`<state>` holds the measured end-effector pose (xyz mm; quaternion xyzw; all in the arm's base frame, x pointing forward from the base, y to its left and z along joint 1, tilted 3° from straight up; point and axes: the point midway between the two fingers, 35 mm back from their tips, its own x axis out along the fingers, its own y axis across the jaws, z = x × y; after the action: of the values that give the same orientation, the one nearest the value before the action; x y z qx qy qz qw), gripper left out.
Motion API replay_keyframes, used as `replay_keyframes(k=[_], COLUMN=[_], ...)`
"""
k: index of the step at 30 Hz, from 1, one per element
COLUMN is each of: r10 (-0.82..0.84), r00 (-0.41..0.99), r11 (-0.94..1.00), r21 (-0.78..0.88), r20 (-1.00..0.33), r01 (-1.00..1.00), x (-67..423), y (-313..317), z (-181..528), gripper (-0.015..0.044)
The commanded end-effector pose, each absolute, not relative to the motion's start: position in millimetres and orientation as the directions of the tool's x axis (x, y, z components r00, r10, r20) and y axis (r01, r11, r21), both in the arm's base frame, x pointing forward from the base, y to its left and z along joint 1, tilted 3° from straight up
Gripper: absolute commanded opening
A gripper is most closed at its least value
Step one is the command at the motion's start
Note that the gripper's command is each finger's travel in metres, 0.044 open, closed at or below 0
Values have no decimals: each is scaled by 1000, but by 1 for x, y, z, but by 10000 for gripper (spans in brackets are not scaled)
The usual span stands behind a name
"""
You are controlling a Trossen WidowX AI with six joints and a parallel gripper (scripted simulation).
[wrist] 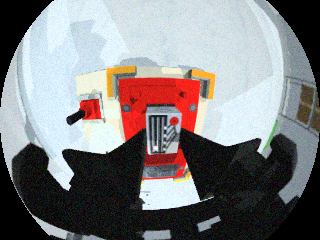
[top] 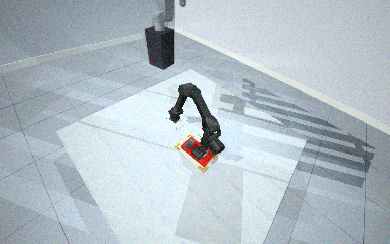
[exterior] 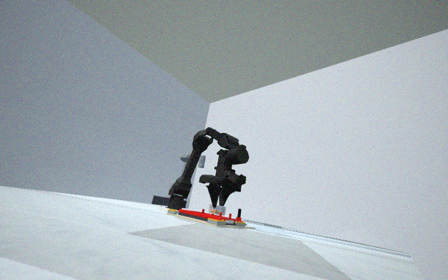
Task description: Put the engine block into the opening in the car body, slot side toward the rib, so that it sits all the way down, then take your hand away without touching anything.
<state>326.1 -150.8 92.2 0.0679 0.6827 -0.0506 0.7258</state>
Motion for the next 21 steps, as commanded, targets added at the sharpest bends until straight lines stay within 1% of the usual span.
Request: replay_keyframes(k=[1,21], r10=[23,23], r00=[64,64], r11=[985,985], r21=[34,34], r20=[-998,-998], r01=[170,169], x=[327,327], y=[-150,-150], z=[91,88], gripper=[160,160])
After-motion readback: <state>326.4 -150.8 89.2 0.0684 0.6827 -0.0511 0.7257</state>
